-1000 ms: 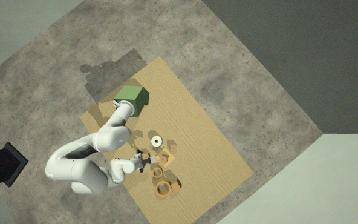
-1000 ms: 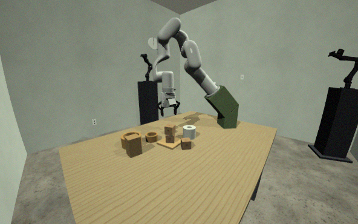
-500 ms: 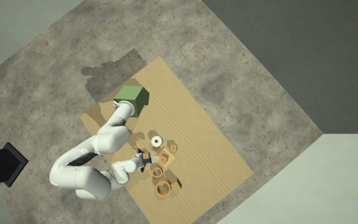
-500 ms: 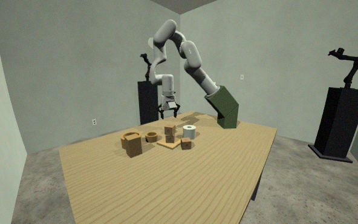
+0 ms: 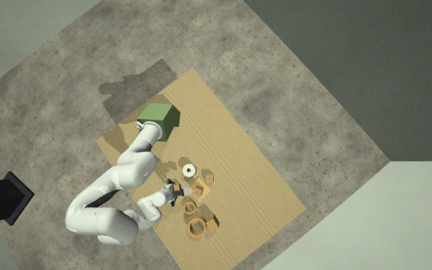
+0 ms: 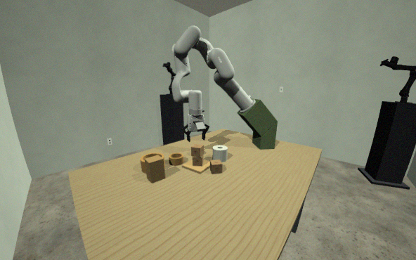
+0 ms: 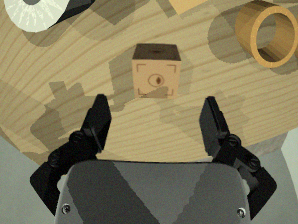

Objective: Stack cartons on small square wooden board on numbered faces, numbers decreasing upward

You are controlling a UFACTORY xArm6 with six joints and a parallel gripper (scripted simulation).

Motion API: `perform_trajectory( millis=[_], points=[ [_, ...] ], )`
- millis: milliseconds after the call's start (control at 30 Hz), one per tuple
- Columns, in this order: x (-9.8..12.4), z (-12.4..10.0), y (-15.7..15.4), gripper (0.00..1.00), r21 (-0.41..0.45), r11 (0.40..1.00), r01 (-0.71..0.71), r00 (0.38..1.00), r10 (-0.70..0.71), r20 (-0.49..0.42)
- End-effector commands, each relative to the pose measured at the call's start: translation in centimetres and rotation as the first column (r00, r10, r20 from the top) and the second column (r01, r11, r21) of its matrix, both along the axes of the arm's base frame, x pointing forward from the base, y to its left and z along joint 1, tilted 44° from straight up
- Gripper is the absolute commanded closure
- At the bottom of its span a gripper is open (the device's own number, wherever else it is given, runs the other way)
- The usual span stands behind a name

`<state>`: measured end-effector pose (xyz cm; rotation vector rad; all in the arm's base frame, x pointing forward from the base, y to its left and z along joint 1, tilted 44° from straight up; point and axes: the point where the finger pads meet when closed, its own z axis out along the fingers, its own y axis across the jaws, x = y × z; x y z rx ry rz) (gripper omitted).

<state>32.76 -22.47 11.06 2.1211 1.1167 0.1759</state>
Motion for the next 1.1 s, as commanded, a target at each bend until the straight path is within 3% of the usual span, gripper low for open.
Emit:
perform_trajectory(
  millis=[0, 1067],
  points=[
    [0.5, -0.7, -0.5, 0.00, -0.003, 1.000, -0.005, 1.000, 0.005, 0.011],
    [2.2, -3.5, -2.6, 0.00, -0.003, 1.000, -0.005, 1.000, 0.005, 0.011]
  ],
)
